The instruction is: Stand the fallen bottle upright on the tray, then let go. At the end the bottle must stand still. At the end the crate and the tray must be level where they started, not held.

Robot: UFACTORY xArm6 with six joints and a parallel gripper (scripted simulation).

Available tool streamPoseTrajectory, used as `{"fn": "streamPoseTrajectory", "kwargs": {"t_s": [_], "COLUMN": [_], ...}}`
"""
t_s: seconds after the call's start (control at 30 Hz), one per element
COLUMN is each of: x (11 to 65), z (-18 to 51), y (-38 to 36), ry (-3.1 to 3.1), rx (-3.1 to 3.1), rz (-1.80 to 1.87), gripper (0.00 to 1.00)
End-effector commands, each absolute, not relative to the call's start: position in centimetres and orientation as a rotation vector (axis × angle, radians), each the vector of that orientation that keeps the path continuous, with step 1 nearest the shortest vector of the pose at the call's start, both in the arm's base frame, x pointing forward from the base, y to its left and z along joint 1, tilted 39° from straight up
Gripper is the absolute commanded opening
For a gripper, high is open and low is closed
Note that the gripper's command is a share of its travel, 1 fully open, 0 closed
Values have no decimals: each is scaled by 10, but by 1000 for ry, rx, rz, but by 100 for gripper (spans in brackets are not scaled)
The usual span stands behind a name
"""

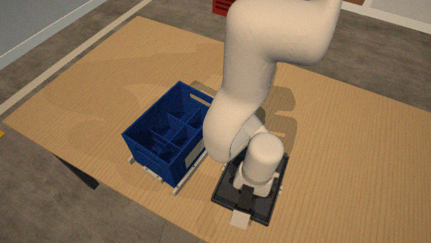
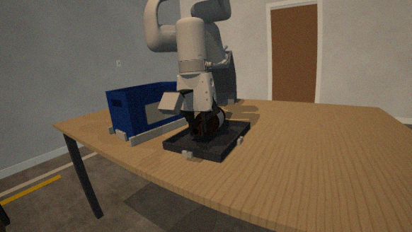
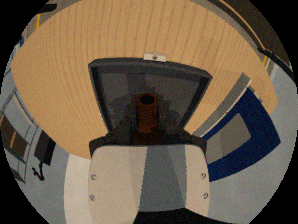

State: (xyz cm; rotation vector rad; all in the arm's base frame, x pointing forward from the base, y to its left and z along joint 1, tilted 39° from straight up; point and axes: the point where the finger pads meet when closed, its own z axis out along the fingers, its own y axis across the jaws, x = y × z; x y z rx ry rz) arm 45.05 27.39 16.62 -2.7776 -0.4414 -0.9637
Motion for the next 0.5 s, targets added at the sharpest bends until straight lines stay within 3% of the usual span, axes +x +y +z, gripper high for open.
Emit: {"fn": "streamPoseTrajectory", "kwargs": {"t_s": [0.0, 0.47], "x": [449, 442], "z": [170, 180], "y": [274, 270], "ry": [-442, -442], "rx": [-2776, -2776], "rz": [-964, -964], "gripper": [0, 0]}}
